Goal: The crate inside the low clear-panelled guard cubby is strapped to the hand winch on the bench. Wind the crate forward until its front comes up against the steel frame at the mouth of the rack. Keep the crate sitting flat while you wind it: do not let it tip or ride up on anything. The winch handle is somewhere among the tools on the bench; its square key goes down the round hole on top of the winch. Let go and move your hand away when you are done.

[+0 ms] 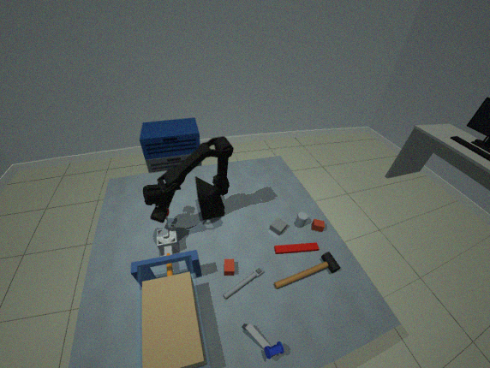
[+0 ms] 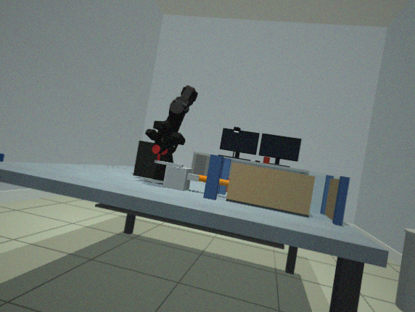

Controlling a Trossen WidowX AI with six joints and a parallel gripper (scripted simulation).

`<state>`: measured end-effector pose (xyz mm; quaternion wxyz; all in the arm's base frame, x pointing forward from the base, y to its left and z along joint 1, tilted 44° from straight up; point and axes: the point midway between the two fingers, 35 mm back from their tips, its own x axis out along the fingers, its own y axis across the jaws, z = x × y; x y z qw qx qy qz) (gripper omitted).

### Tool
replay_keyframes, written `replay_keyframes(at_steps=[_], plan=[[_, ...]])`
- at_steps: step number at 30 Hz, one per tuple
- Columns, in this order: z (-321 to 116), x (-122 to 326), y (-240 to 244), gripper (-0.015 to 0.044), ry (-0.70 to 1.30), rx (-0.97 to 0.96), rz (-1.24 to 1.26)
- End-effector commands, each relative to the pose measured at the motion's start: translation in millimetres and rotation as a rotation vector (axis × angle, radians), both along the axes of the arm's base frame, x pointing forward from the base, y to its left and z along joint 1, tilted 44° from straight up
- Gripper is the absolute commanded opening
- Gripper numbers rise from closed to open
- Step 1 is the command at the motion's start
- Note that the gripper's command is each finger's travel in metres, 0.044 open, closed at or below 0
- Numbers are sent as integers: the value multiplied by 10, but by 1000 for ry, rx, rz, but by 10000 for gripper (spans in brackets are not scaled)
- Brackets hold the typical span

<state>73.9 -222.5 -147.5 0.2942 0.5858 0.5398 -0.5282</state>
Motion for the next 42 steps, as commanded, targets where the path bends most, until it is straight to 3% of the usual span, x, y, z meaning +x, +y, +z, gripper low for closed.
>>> replay_keyframes(at_steps=[1, 42], plan=[[-103, 35, -89, 0, -8, -7, 1], [-494, 403, -542, 0, -11, -11, 1]])
